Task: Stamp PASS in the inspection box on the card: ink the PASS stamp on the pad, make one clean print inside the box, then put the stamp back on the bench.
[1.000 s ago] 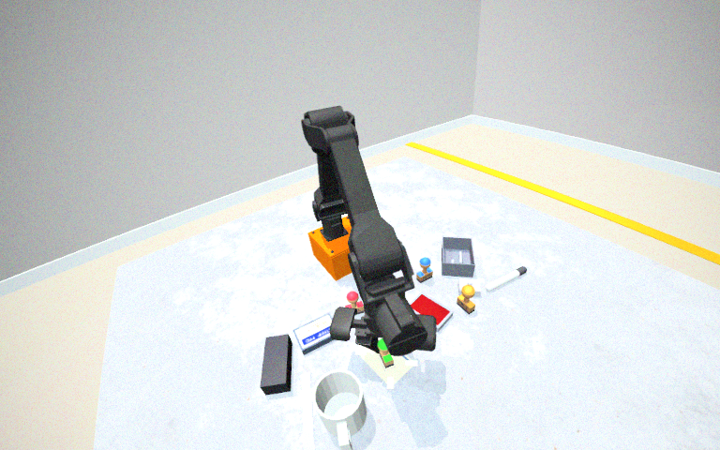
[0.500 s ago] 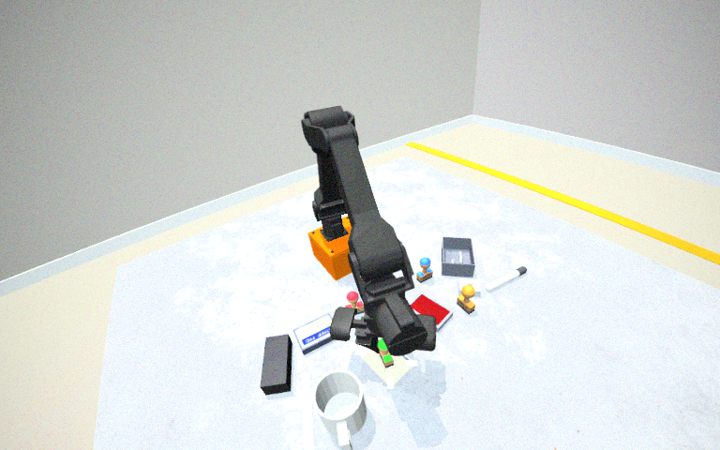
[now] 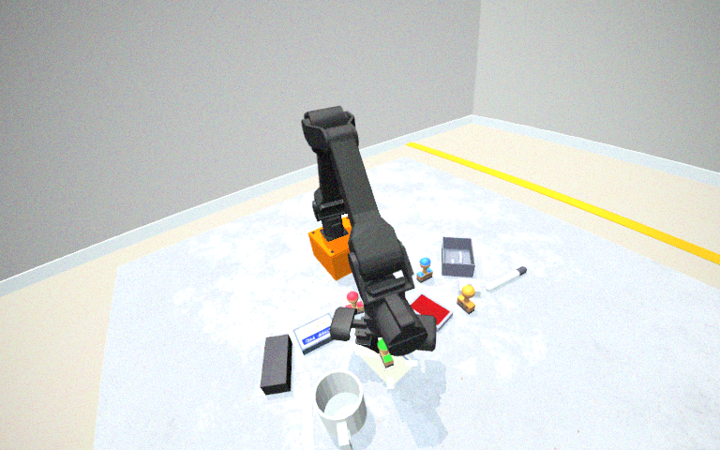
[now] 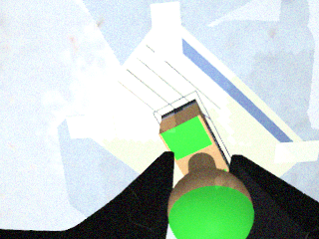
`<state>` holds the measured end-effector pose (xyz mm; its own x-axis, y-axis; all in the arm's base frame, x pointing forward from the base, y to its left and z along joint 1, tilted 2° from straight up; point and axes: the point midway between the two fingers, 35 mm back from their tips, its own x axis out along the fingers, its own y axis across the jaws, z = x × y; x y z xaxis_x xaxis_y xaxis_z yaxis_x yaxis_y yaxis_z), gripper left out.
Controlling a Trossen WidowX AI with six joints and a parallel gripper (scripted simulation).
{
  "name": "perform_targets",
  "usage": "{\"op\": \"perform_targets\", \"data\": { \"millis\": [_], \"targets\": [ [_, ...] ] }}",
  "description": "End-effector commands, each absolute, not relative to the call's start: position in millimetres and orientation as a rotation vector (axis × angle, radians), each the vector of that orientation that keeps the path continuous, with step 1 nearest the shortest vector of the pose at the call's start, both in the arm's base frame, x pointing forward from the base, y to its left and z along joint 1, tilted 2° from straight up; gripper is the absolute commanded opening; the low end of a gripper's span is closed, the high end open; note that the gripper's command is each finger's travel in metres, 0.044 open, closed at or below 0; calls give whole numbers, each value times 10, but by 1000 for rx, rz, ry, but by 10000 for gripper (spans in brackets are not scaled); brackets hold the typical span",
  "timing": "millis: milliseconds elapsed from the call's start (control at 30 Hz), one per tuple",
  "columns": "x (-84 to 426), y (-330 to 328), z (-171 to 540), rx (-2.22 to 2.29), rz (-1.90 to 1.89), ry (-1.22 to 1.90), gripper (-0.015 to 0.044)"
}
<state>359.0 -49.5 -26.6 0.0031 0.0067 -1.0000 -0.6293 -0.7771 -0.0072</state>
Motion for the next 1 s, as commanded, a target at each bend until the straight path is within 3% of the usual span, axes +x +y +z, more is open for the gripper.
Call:
{"op": "perform_targets", "data": {
  "millis": [0,967],
  "targets": [
    [3594,-499,-236,-1831,1826,639,0],
    [3608,-501,62,-1831,1825,639,0]
  ]
}}
